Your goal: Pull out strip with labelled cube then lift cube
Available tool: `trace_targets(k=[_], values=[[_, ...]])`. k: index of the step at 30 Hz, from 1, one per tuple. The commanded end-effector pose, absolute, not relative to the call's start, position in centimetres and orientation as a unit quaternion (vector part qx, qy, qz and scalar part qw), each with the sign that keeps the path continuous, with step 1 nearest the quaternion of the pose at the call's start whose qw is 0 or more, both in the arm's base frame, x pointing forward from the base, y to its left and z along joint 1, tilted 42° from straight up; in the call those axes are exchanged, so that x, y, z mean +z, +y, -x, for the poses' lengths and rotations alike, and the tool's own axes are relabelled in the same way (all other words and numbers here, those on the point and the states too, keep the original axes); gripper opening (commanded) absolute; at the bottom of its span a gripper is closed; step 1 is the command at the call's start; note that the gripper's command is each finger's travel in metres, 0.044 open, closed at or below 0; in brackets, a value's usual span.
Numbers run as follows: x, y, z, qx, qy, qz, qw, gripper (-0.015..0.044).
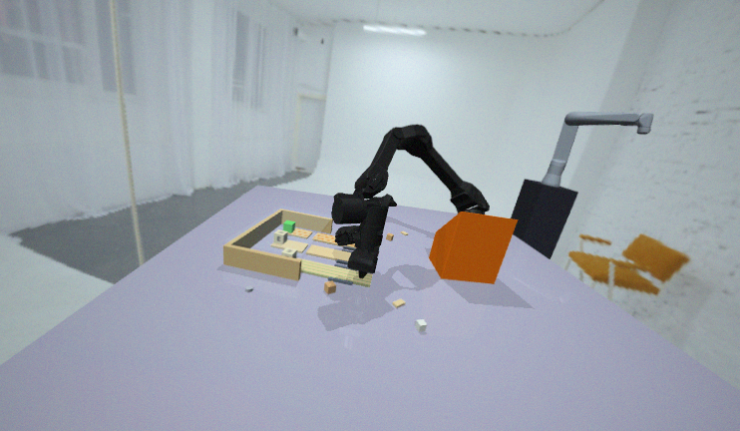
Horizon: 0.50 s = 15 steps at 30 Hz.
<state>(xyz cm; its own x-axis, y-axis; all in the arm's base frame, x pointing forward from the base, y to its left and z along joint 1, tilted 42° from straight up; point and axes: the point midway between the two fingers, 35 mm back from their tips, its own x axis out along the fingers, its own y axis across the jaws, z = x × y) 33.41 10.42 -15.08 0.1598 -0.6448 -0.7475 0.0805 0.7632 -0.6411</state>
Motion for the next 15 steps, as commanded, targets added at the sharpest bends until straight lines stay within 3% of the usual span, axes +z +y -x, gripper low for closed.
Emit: trace_targets(k=[1,15], values=[[-15.6,10.0,-32.1,-0.251,0.607,0.235,0.716,0.0000],[-16.0,9.9,-30.0,-0.251,0.607,0.235,0.716,0.0000]])
